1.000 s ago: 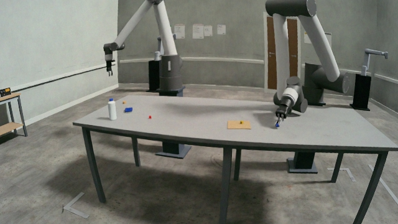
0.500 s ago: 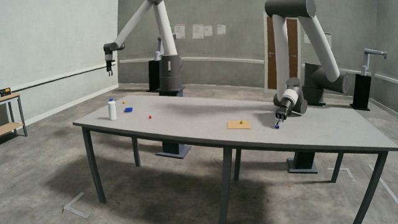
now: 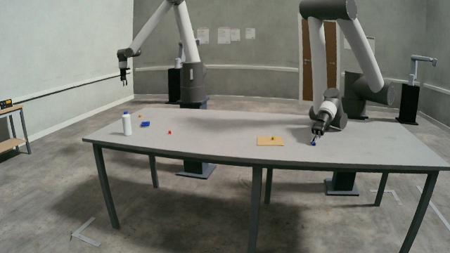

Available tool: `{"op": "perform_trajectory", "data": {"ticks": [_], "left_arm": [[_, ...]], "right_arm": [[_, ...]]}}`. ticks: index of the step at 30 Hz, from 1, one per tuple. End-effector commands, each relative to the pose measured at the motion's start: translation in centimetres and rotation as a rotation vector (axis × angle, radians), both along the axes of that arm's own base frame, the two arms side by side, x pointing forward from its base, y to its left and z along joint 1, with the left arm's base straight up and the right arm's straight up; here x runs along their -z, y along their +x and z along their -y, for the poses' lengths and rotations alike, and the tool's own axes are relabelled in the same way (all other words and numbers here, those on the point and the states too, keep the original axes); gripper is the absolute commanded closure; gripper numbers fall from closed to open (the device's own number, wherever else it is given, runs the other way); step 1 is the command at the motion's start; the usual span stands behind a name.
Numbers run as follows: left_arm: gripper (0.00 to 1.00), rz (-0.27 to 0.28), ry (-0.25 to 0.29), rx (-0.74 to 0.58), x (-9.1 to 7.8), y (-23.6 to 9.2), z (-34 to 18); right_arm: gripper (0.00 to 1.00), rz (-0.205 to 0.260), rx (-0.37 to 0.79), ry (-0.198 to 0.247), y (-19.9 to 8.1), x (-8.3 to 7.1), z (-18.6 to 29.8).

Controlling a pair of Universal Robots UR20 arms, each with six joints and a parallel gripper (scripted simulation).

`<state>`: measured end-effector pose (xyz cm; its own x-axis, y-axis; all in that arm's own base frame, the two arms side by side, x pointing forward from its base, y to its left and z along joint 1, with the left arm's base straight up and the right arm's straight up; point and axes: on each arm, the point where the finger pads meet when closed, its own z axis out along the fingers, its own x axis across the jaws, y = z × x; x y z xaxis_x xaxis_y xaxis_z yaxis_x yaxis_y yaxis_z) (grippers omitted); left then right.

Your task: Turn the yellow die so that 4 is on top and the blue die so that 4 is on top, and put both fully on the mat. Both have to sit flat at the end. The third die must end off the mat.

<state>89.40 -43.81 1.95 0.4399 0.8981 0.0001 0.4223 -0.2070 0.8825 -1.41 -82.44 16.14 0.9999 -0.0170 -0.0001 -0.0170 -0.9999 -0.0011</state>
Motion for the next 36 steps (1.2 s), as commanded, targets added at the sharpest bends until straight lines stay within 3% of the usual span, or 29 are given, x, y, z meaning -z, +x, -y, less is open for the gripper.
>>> {"op": "perform_trajectory", "data": {"ticks": [1, 8, 9, 11, 12, 16, 20, 22, 23, 36], "left_arm": [[0.66, 0.001, 0.000, 0.000, -0.07, 0.01, 0.00], [0.66, 0.001, 0.000, 0.000, -0.07, 0.01, 0.00], [0.60, 0.001, 0.000, 0.000, -0.07, 0.01, 0.00], [0.60, 0.001, 0.000, 0.000, -0.07, 0.01, 0.00], [0.54, 0.001, 0.000, 0.000, -0.07, 0.01, 0.00], [0.54, 0.001, 0.000, 0.000, -0.07, 0.01, 0.00], [0.42, 0.001, 0.000, 0.000, -0.07, 0.01, 0.00], [0.42, 0.001, 0.000, 0.000, -0.07, 0.01, 0.00], [0.36, 0.001, 0.000, 0.000, -0.07, 0.01, 0.00], [0.36, 0.001, 0.000, 0.000, -0.07, 0.01, 0.00]], "right_arm": [[0.00, 0.000, 0.000, -0.001, 0.01, -0.06, 0.04], [0.00, 0.000, 0.000, -0.001, 0.01, -0.06, 0.04], [0.00, 0.000, 0.000, -0.001, 0.01, -0.06, 0.04], [0.00, 0.000, 0.000, -0.001, 0.01, -0.06, 0.04], [0.00, 0.000, 0.000, -0.001, 0.01, -0.06, 0.04], [0.00, 0.000, 0.000, -0.001, 0.01, -0.06, 0.04], [0.00, 0.000, 0.000, -0.001, 0.01, -0.06, 0.04], [0.00, 0.000, 0.000, -0.001, 0.01, -0.06, 0.04], [0.00, 0.000, 0.000, -0.001, 0.01, -0.06, 0.04], [0.00, 0.000, 0.000, -0.001, 0.01, -0.06, 0.04]]}}
